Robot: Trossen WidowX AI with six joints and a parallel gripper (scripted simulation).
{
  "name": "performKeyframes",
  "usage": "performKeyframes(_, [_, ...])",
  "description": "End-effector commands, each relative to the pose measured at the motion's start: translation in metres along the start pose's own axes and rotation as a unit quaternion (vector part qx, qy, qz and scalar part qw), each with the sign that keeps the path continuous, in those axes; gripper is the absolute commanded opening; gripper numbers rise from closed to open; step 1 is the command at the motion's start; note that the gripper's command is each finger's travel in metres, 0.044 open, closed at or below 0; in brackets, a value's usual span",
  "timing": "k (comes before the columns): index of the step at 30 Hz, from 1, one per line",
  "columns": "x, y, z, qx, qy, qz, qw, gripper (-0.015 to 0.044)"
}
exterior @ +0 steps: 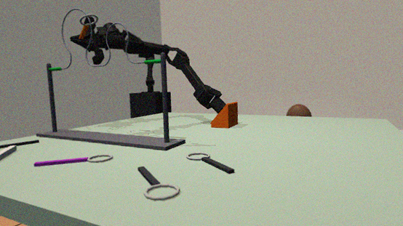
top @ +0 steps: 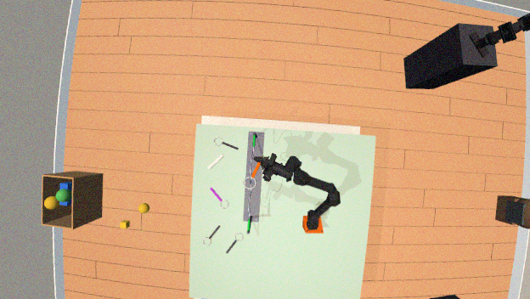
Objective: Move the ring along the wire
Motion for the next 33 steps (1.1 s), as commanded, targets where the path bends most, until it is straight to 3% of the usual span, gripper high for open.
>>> performKeyframes(1, [0.0,0.0,0.0,-0.026,-0.004,-0.01,1.0,-0.015])
performKeyframes(17, [-0.019,0.0,0.014,-0.125,0.072,-0.044,0.989,-0.015])
performKeyframes(33, [-0.018,0.002,0.012,-0.215,0.066,-0.086,0.971,-0.015])
Point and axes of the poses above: the point midway between the two fingers, 35 mm back from their tips, its own x axis out along the fingers, its own y axis across the jaws, z = x × y, the point moved 9 cm from there along -x, back along the fingers, and after that the axes turned 6 degrees about -x, right-handed, at the moved point
